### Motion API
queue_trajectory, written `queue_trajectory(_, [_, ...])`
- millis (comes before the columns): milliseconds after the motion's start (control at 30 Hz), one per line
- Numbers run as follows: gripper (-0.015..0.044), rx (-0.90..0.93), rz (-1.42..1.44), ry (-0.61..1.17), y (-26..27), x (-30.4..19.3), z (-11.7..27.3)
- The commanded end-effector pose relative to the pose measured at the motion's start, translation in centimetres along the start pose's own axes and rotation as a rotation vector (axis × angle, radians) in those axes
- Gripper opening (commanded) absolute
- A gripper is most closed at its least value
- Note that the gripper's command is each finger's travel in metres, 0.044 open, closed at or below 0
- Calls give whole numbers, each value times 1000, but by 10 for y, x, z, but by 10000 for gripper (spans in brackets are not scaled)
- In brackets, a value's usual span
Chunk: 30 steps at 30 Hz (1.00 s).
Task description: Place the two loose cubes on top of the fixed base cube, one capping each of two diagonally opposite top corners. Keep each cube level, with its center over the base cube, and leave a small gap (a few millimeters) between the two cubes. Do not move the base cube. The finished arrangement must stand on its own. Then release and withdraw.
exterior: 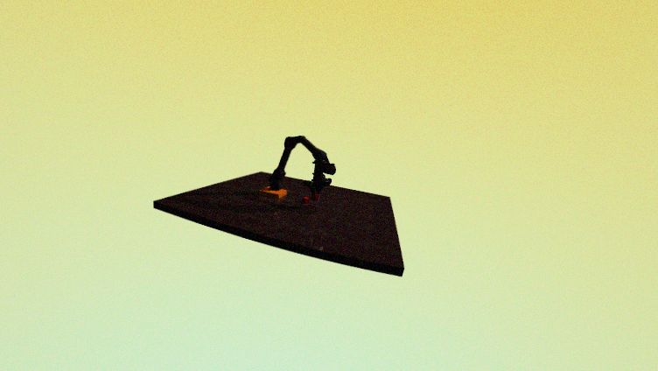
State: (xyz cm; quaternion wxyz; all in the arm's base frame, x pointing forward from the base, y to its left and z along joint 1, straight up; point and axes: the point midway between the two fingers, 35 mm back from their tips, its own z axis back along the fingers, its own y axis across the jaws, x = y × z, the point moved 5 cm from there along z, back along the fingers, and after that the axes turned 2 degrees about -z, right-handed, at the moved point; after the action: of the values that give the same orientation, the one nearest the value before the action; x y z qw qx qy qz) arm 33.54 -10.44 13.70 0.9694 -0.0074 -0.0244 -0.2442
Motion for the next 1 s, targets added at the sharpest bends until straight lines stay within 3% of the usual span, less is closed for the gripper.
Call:
queue_trajectory(0, [105,-1,-6,0,-1,0,11])
queue_trajectory(500, [105,1,-23,22,-3,-5,51])
queue_trajectory(967, [105,-13,121,25,25,-16,47])
